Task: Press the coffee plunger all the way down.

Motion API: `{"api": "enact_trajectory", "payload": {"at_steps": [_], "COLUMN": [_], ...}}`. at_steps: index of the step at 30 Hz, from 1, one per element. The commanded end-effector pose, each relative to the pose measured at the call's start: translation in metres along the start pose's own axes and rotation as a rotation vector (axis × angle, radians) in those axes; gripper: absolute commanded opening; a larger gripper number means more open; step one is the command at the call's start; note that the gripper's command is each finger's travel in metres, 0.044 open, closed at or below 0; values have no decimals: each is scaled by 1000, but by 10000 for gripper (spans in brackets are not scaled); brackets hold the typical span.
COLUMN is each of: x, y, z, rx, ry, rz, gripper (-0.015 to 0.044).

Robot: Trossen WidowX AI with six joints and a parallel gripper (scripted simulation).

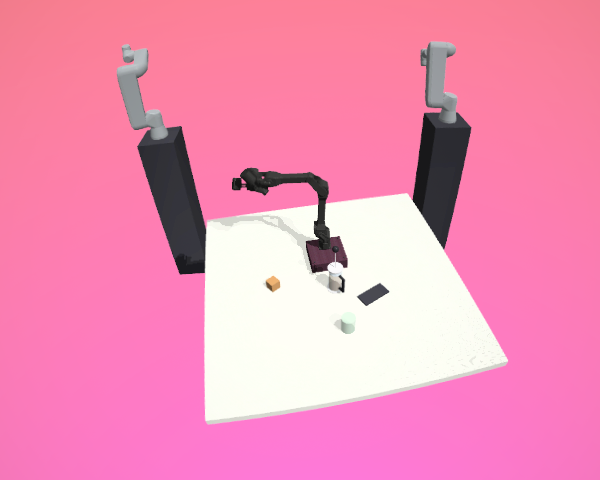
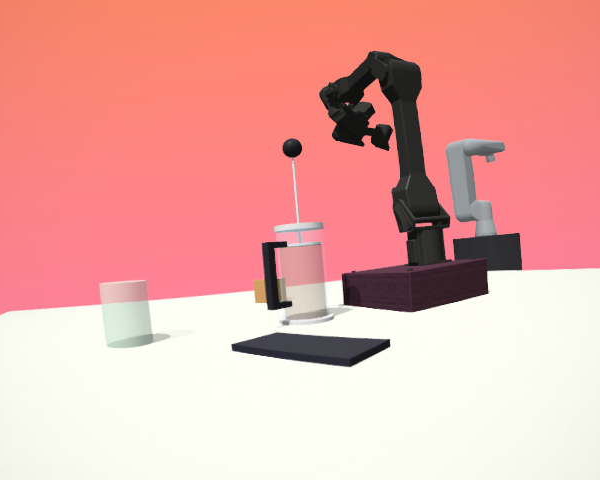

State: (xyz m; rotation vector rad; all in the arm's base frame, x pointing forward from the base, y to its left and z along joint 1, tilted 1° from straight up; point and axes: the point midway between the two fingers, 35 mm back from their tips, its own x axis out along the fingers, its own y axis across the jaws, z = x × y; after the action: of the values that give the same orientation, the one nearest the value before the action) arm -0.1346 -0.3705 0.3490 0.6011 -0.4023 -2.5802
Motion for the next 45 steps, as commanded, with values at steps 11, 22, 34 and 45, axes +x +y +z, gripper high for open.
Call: {"api": "enact_trajectory", "payload": {"at_steps": [11, 22, 34, 45], "x": [-196, -351, -428, -424], "y": [28, -52, -196, -248], "z": [-91, -132, -131, -152], "rx": [-450, -868, -1207, -1272], "ry": [338, 519, 570, 557], "rz": [694, 1415, 2250, 2508], "gripper": [440, 440, 440, 440]}}
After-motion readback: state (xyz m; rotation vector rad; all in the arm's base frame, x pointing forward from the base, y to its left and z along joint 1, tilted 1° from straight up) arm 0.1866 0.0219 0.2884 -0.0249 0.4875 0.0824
